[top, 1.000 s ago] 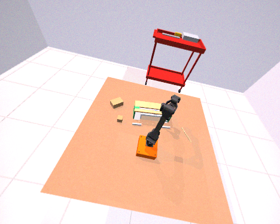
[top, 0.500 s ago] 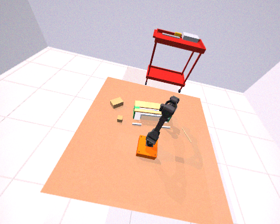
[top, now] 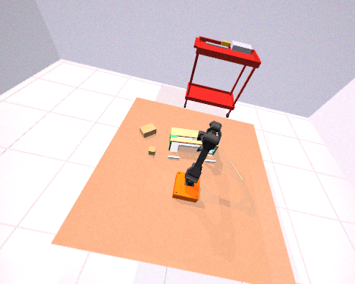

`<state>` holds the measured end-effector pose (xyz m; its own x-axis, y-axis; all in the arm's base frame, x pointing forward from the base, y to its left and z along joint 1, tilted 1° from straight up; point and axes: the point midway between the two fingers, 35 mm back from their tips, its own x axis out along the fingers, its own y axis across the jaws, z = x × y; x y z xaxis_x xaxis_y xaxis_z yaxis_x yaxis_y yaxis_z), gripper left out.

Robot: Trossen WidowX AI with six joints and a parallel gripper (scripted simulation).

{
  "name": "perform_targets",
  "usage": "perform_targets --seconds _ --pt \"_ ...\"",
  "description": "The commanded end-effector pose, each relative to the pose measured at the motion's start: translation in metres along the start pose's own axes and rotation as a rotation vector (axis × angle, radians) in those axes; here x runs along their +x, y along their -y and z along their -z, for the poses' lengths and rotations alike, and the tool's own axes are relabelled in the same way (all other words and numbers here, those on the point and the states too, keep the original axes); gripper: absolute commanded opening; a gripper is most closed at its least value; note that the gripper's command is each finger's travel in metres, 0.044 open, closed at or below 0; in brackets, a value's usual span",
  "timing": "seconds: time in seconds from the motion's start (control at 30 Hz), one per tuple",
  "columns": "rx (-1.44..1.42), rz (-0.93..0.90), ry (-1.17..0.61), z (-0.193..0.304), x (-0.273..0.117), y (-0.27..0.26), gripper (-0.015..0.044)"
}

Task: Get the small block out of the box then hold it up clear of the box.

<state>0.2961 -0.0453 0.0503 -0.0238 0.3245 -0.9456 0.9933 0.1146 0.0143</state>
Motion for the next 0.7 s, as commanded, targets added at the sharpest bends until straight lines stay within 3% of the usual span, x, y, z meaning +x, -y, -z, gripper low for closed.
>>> perform_targets --seconds 0.0,0.67 --pt "0.003 0.002 -0.006 0.01 0.004 0.001 0.04" --pt "0.003 0.002 -0.006 0.013 0.006 0.003 0.04"
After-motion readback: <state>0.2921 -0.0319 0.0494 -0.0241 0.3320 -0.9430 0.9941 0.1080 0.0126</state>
